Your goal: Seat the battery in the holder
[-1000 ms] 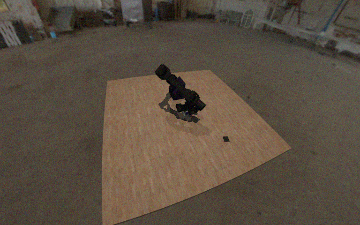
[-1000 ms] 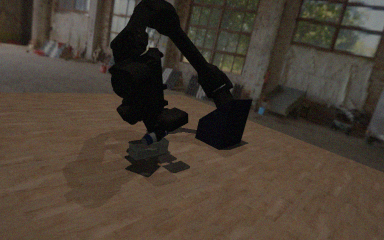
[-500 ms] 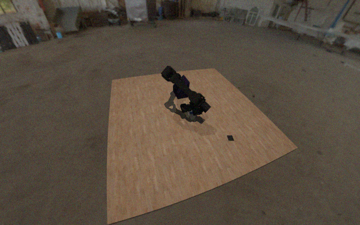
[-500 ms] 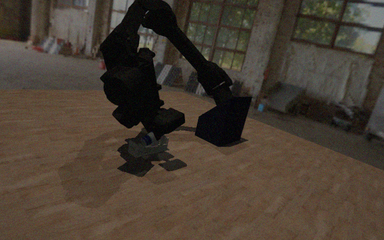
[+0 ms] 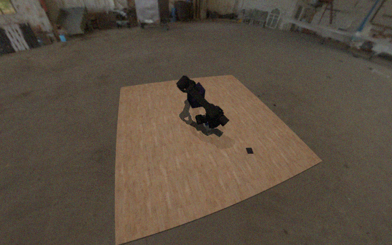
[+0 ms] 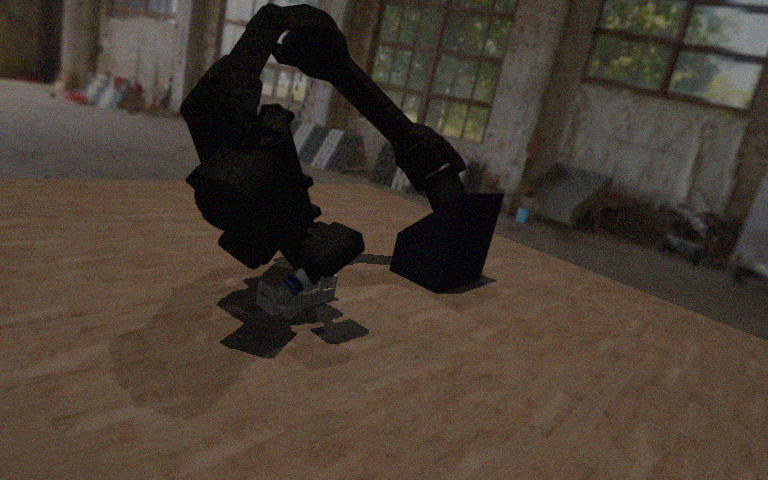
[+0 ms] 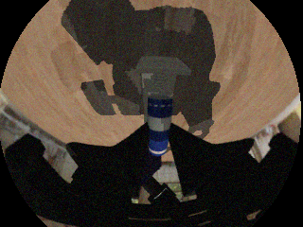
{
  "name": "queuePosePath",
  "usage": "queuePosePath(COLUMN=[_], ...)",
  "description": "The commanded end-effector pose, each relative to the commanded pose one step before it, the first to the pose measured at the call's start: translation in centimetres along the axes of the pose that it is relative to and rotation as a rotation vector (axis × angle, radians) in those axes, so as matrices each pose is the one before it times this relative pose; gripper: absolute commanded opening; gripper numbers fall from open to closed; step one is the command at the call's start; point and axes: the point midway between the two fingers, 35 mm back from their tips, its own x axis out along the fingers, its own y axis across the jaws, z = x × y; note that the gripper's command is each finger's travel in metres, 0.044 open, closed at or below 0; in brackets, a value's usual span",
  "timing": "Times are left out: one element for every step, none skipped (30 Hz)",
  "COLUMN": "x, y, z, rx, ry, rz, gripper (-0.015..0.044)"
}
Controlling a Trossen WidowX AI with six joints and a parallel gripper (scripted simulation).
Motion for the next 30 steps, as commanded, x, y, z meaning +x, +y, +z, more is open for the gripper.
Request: queuePosePath(x=[0.078,-0.003,-0.008,-0.013,-0.015,-0.016,-0.016,-0.018,-0.018,-0.017,-0.020,-0.021,-0.020,-0.024,-0.024,-0.024,-0.025,-0.024,-0.024,-0.025,-0.025,-0.025,-0.025,-0.025,-0.025,-0.027,-0.027,-0.027,-0.026,-0.026], y=[0.108,0.000,0.000,0.000,-0.001,-0.001,-0.001,0.000,0.000,0.000,0.000,0.000,0.000,0.000,0.000,0.000,0.000,0.000,0.000,0.000,0.000,0.000,0.000,0.000,0.000,0.000,0.000,0.000,0.000,-0.001], z=[0.192,0.011,0.033,0.055,0.062,0.067,0.067,0.063,0.063,0.063,0.059,0.059,0.059,0.059,0.060,0.060,0.055,0.055,0.055,0.051,0.051,0.051,0.048,0.049,0.048,0.050,0.050,0.050,0.047,0.047], rx=[0.0047,0.0000,0.0000,0.0000,0.0001,0.0001,0.0001,0.0001,0.0001,0.0001,0.0000,0.0000,0.0000,0.0000,0.0000,0.0000,0.0000,0.0000,0.0000,0.0000,0.0000,0.0000,-0.0001,-0.0001,-0.0001,-0.0001,-0.0001,-0.0001,0.0000,0.0000], ry=[0.02012,-0.00001,-0.00002,-0.00003,-0.00004,-0.00005,-0.00005,-0.00005,-0.00005,-0.00005,-0.00003,-0.00003,-0.00003,0.00000,0.00000,0.00000,0.00007,0.00007,0.00007,0.00015,0.00015,0.00015,0.00021,0.00021,0.00021,0.00025,0.00025,0.00025,0.00020,0.00020], rz=[0.00421,-0.00002,-0.00005,-0.00009,-0.00012,-0.00012,-0.00012,-0.00010,-0.00010,-0.00010,-0.00010,-0.00010,-0.00010,-0.00009,-0.00009,-0.00009,-0.00009,-0.00009,-0.00009,-0.00009,-0.00009,-0.00009,-0.00009,-0.00009,-0.00009,-0.00009,-0.00009,-0.00009,-0.00008,-0.00008], gripper=[0.0085,0.0085,0.0085,0.0085,0.0085,0.0085,0.0085,0.0085,0.0085,0.0085,0.0085,0.0085,0.0085,0.0085,0.0085,0.0085,0.0085,0.0085,0.0085,0.0085,0.0085,0.0085,0.0085,0.0085,0.0085,0.0085,0.0085,0.0085,0.0085,0.0085])
